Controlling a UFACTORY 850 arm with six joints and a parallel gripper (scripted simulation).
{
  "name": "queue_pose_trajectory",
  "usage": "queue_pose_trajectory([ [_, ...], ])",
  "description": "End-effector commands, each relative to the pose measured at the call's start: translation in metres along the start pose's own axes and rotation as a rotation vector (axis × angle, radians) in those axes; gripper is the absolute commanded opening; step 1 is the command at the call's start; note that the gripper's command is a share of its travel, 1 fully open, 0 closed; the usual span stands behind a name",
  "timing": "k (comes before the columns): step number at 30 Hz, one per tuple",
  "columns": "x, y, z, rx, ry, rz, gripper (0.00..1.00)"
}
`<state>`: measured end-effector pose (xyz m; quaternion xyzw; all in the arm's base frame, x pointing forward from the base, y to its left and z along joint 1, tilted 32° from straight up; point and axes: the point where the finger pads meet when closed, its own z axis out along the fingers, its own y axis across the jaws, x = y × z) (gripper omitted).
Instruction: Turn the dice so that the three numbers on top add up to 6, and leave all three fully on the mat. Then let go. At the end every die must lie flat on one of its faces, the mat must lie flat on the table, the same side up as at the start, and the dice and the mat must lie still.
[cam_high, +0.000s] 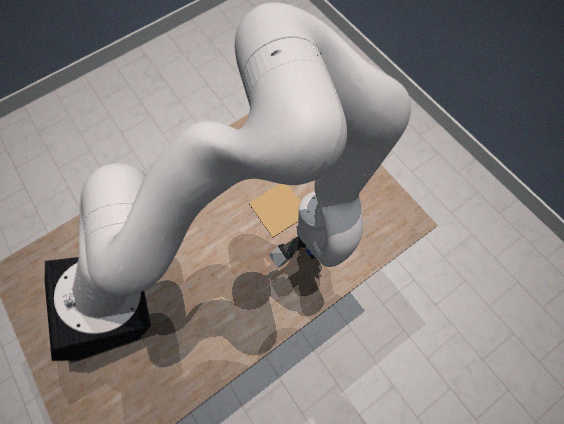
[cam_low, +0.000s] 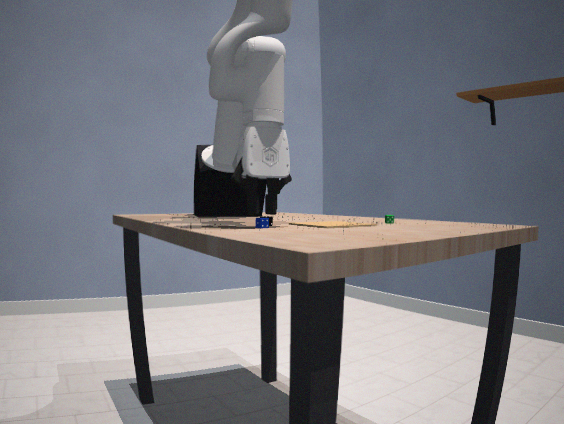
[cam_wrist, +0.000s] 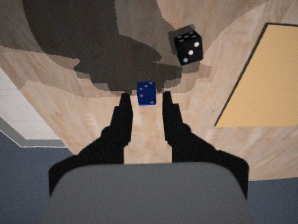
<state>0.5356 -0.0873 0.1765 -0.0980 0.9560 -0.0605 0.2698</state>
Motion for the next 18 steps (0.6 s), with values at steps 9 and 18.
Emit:
queue_pose_trajectory([
  [9, -0.0005, -0.0002, -0.0003, 0.000, -0.001, 0.000, 0.36],
  [18, -0.0006, -0.0002, 0.0026, 0.000, -0.001, 0.000, 0.36],
])
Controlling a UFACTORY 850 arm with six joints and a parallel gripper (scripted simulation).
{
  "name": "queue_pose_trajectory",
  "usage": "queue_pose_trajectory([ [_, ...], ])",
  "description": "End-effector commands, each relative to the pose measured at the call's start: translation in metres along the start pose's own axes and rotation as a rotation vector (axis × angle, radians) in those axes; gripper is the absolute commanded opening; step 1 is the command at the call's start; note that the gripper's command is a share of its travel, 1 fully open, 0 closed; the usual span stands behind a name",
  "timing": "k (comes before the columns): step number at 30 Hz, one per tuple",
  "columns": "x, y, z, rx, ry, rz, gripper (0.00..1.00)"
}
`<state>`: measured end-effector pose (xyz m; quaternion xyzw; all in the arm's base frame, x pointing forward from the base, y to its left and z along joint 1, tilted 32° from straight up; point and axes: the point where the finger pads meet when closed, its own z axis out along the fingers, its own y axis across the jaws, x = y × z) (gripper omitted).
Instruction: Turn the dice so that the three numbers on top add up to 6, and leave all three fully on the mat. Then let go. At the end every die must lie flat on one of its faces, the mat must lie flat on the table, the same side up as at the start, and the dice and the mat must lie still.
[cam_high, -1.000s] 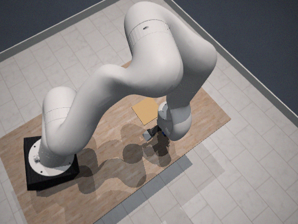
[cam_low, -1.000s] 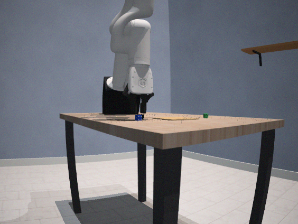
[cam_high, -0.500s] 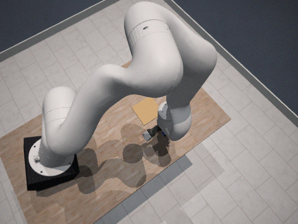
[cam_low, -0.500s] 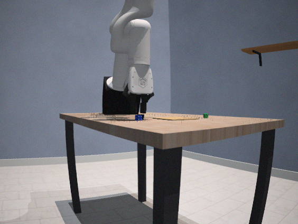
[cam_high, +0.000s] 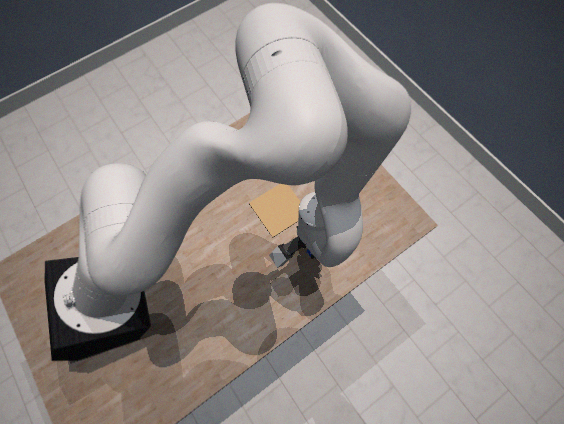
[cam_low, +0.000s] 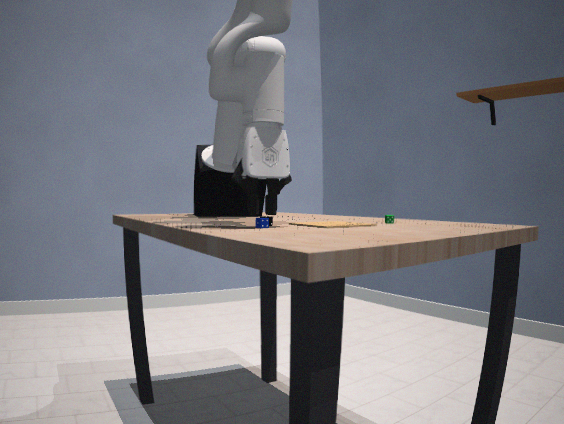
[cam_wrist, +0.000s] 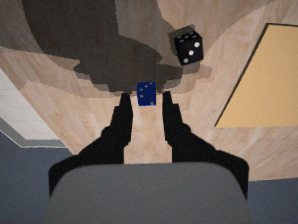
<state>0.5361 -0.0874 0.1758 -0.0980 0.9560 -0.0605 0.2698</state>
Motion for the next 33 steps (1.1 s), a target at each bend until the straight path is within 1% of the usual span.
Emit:
queue_pose_trajectory([
  [1, -0.001, 0.000, 0.003, 0.000, -0.001, 0.000, 0.36],
  [11, -0.001, 0.000, 0.017, 0.000, -0.001, 0.000, 0.36],
  [18, -0.001, 0.000, 0.021, 0.000, -0.001, 0.000, 0.36],
  [33, -0.001, 0.000, 0.023, 0.000, -0.001, 0.000, 0.36],
])
